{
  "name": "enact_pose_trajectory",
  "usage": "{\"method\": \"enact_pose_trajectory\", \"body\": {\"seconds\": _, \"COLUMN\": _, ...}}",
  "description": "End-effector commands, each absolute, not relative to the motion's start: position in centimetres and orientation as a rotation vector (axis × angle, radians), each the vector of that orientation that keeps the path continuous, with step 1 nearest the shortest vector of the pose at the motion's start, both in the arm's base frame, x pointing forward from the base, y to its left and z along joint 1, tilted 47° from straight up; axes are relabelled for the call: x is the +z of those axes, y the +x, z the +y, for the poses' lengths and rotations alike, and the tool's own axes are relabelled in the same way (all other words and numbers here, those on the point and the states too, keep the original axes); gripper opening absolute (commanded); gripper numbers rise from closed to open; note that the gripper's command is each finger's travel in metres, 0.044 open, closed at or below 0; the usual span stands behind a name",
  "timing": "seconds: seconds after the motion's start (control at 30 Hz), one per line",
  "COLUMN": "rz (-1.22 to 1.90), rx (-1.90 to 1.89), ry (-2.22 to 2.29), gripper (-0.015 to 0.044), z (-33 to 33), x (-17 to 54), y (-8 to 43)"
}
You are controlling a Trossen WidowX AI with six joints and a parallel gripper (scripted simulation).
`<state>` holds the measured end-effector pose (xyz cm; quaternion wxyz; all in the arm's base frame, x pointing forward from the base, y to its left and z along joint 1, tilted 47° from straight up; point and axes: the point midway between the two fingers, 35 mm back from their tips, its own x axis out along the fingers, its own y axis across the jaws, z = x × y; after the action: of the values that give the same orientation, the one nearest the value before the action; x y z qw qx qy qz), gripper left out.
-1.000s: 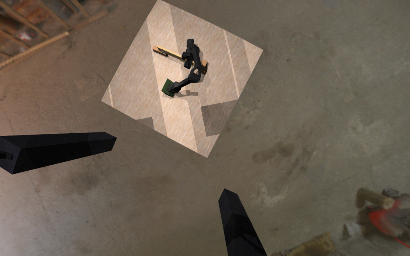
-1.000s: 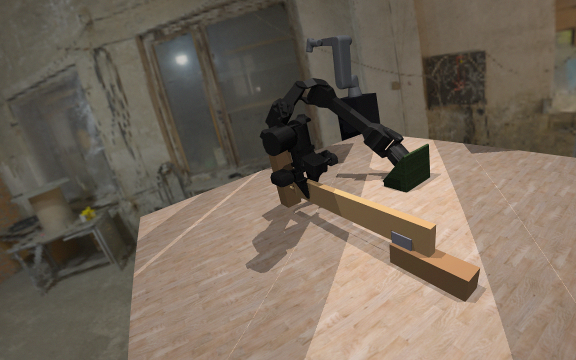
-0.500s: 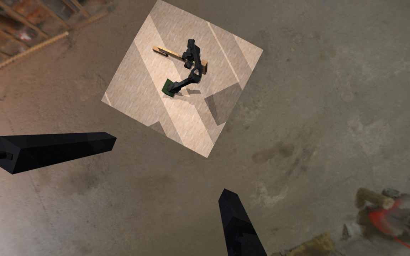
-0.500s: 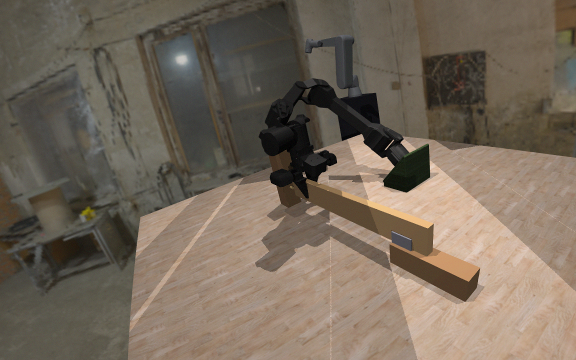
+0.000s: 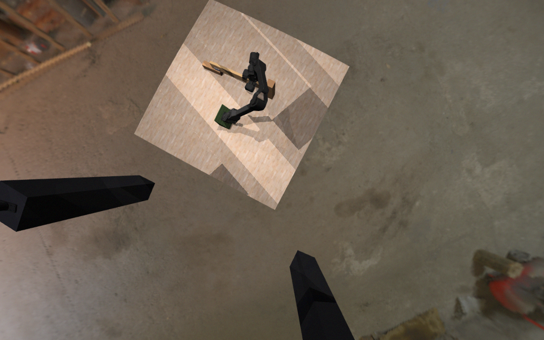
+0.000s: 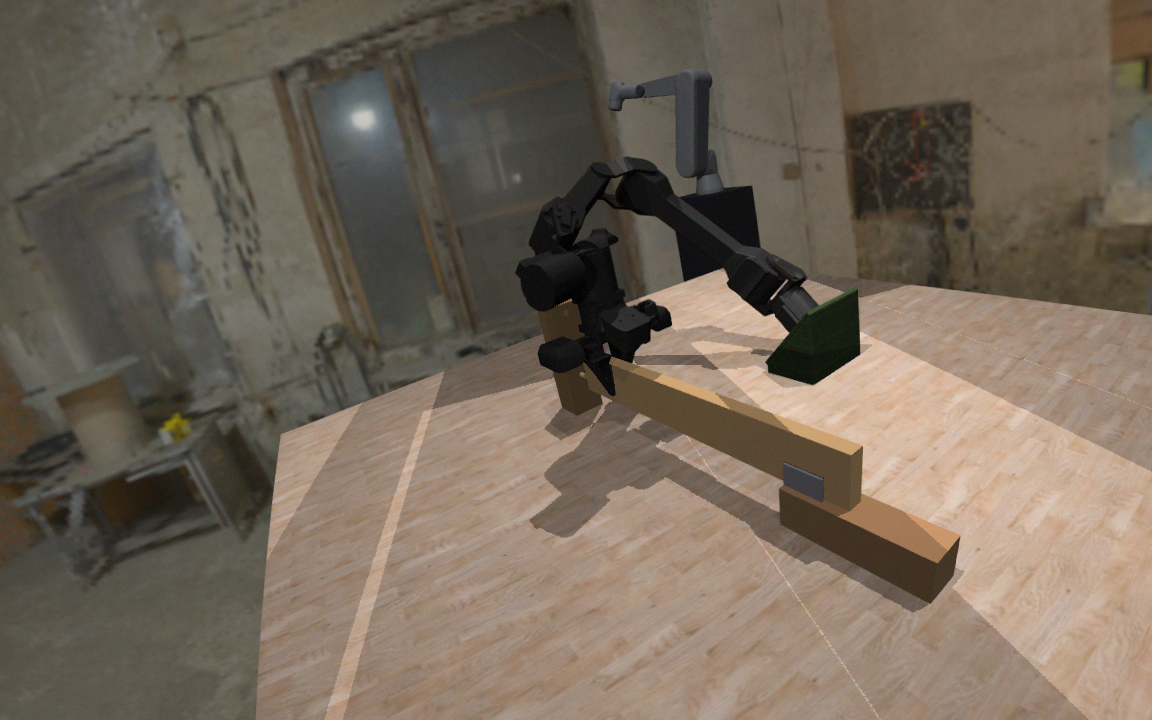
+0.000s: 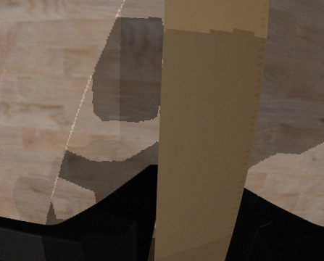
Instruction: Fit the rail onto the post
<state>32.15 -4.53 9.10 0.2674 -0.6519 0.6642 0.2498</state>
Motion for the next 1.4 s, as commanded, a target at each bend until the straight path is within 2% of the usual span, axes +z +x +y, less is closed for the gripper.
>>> {"method": "enact_pose_trajectory", "body": {"seconds": 0.0, "rz": 1.788, "rx": 0.675, "ry": -1.762, "gripper": 0.0000, "z": -4.56, "x": 9.39, "y": 32.23}}
{"method": "enact_pose_trajectory", "body": {"seconds": 1.37, "rz": 1.789, "rx": 0.674, "ry": -1.762, "gripper": 0.0000, "z": -5.49, "x": 10.27, "y": 32.17}}
